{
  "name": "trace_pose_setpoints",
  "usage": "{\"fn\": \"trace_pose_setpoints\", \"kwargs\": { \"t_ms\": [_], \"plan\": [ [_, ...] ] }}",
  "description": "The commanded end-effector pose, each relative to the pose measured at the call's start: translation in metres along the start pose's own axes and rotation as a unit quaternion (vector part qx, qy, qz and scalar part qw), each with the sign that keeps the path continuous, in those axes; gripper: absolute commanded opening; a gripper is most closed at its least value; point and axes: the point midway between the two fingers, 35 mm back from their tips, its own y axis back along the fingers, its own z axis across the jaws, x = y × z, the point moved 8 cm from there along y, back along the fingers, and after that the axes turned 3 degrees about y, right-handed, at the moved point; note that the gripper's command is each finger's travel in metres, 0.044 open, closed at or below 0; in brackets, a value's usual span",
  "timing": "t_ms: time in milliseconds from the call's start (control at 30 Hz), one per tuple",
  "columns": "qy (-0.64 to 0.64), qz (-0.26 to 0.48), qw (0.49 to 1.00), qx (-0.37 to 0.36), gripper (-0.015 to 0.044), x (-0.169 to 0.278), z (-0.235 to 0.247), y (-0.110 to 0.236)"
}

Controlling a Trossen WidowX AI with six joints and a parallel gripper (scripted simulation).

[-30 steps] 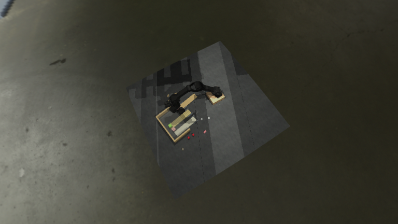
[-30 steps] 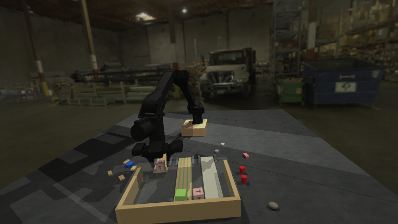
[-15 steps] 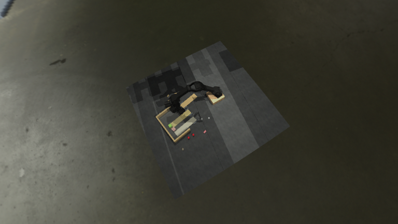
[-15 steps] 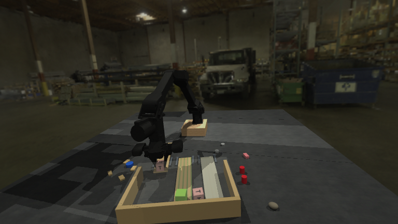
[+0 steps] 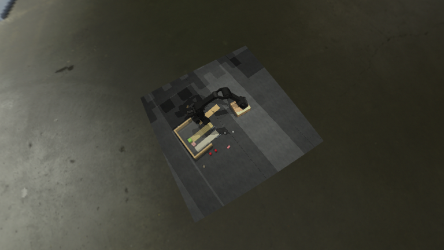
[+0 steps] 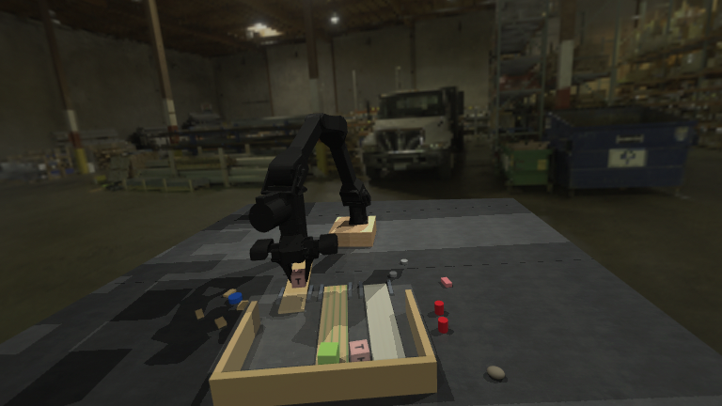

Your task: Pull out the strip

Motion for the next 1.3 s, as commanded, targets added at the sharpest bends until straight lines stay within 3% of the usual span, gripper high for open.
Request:
{"fn": "trace_pose_setpoints", "kwargs": {
  "t_ms": [0, 967, 1267],
  "plan": [
    [-0.004, 0.005, 1.0, 0.001, 0.0, 0.014, 0.007, 0.008],
    [-0.004, 0.007, 1.0, 0.0, 0.0, 0.087, 0.042, 0.012],
    [-0.004, 0.007, 1.0, 0.0, 0.0, 0.087, 0.042, 0.047]
  ]
}}
